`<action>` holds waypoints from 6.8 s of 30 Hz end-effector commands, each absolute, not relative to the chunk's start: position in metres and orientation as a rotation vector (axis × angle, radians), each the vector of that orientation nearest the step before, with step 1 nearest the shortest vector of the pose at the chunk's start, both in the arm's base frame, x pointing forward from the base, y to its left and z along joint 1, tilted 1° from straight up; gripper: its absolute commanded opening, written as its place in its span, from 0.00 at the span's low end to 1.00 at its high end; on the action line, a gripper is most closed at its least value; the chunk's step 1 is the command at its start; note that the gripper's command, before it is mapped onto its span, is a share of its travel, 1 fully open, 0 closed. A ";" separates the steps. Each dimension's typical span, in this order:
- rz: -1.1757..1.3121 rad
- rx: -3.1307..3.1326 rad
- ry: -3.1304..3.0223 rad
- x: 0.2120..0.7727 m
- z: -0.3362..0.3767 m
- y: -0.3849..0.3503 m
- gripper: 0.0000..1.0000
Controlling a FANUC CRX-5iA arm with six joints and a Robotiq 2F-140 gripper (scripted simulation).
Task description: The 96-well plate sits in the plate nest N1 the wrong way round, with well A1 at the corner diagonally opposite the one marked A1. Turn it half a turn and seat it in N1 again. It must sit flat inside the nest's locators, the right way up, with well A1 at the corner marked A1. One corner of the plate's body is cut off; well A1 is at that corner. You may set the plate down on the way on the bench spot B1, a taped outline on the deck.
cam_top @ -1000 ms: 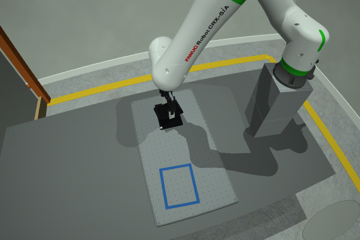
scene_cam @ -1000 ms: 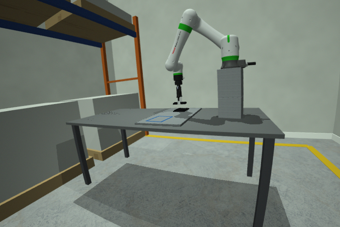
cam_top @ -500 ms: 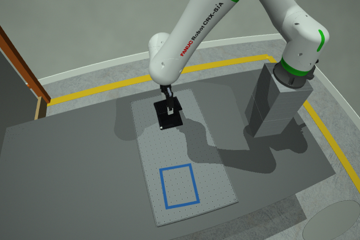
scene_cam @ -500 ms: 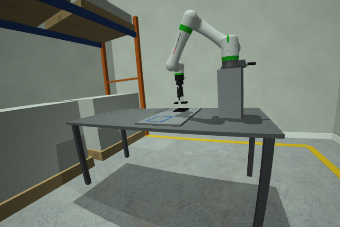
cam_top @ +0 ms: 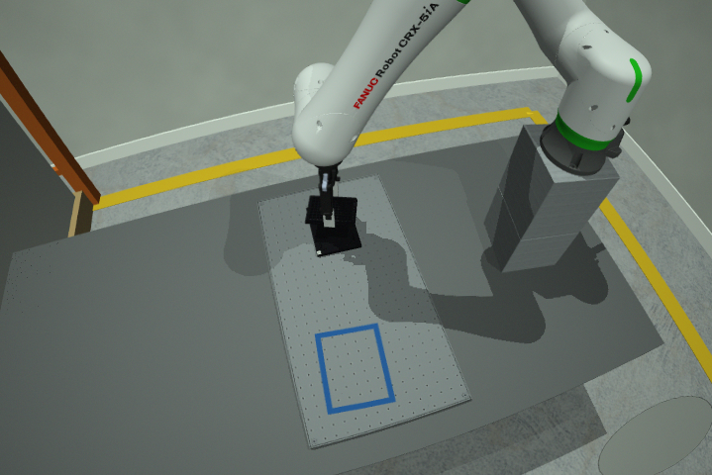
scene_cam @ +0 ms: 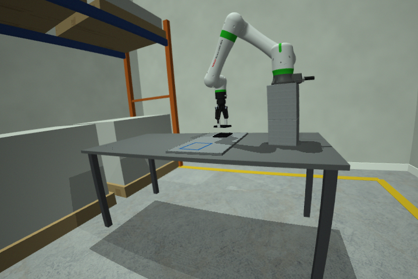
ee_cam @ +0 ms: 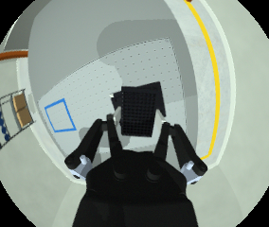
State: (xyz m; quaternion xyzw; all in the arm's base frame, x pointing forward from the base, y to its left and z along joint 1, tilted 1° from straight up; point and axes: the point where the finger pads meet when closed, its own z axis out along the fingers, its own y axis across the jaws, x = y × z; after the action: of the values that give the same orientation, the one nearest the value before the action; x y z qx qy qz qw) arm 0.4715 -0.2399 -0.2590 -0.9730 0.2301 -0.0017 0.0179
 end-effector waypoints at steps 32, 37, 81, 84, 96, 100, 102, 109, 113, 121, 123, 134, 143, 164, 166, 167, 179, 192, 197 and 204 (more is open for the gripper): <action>0.013 -2.270 2.149 0.472 -0.259 -0.241 0.00; 0.015 -2.084 2.331 0.472 -0.259 -0.241 0.00; 0.015 -2.056 2.356 0.472 -0.264 -0.240 0.00; 0.015 -2.056 2.356 0.472 -0.269 -0.240 0.00; 0.015 -2.056 2.356 0.472 -0.289 -0.240 0.00; 0.015 -2.056 2.356 0.472 -0.292 -0.240 0.00; 0.015 -2.056 2.356 0.472 -0.295 -0.240 0.00; 0.015 -2.056 2.356 0.472 -0.307 -0.240 0.00; 0.015 -2.056 2.356 0.472 -0.309 -0.240 0.00; 0.015 -2.056 2.356 0.472 -0.309 -0.239 0.00; 0.015 -2.056 2.356 0.472 -0.310 -0.239 0.00; 0.015 -2.056 2.356 0.472 -0.311 -0.239 0.00; 0.015 -2.056 2.356 0.472 -0.313 -0.239 0.00; 0.015 -2.056 2.356 0.472 -0.316 -0.239 0.00; 0.015 -2.056 2.356 0.472 -0.316 -0.239 0.00; 0.015 -2.056 2.356 0.472 -0.316 -0.239 0.00; 0.015 -2.056 2.356 0.472 -0.318 -0.239 0.00; 0.015 -2.056 2.356 0.472 -0.320 -0.239 0.00; 0.015 -2.056 2.356 0.472 -0.320 -0.239 1.00; 0.015 -2.056 2.356 0.472 -0.320 -0.239 1.00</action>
State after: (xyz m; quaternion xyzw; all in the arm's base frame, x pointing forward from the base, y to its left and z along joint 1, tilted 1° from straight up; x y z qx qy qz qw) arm 0.4719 -0.2391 -0.3204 -0.6574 0.7535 0.0050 0.0072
